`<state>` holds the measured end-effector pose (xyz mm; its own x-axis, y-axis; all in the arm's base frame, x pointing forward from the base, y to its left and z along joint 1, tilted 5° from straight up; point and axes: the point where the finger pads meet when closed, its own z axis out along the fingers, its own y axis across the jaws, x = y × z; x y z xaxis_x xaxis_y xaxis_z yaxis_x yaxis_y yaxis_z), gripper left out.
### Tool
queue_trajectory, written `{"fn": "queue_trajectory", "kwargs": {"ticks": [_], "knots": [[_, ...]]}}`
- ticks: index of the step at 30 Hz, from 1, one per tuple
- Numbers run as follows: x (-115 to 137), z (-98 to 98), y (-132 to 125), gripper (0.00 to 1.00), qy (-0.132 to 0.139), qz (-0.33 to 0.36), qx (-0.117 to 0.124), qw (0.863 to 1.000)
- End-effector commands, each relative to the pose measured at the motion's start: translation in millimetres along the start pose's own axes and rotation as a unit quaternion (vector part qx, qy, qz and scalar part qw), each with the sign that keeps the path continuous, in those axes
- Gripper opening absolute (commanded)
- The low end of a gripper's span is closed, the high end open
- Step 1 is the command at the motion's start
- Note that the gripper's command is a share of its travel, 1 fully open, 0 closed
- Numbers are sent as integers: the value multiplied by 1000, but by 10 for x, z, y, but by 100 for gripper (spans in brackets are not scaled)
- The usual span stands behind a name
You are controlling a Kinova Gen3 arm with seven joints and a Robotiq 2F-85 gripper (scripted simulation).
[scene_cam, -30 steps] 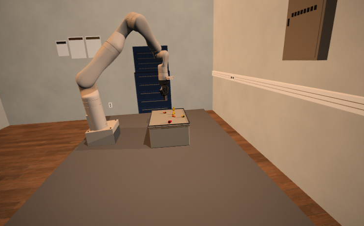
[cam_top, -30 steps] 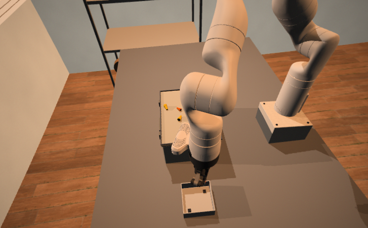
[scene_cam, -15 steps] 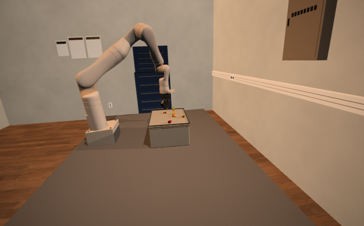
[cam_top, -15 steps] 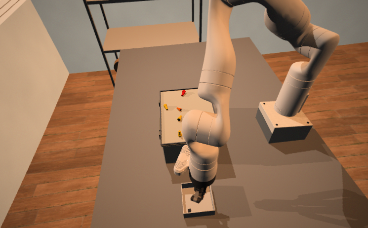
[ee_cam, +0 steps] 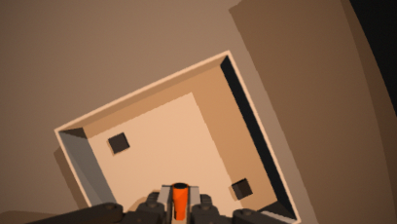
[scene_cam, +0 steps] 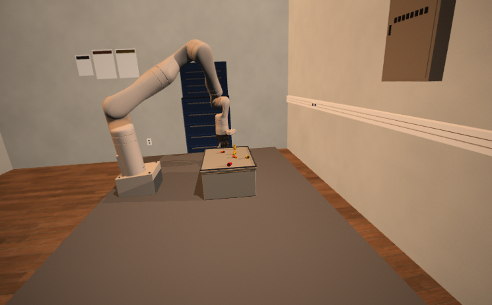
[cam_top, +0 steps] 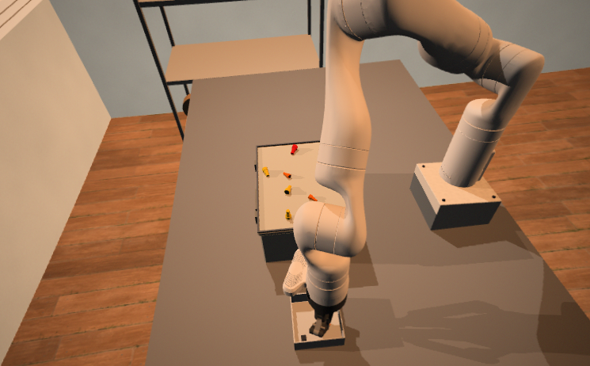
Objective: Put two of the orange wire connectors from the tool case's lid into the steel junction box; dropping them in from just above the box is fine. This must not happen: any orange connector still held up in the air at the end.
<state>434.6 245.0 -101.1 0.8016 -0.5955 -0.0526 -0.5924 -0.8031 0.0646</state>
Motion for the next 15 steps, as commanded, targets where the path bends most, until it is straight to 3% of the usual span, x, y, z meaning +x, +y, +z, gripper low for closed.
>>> {"fn": "queue_trajectory", "kwargs": {"ticks": [1, 2, 3, 15], "knots": [[-2, 0, -4, 15, 0, 0, 0, 1000], [-2, 0, -4, 15, 0, 0, 0, 1000], [-2, 0, -4, 33, 0, 0, 0, 1000], [-2, 0, -4, 33, 0, 0, 0, 1000]]}}
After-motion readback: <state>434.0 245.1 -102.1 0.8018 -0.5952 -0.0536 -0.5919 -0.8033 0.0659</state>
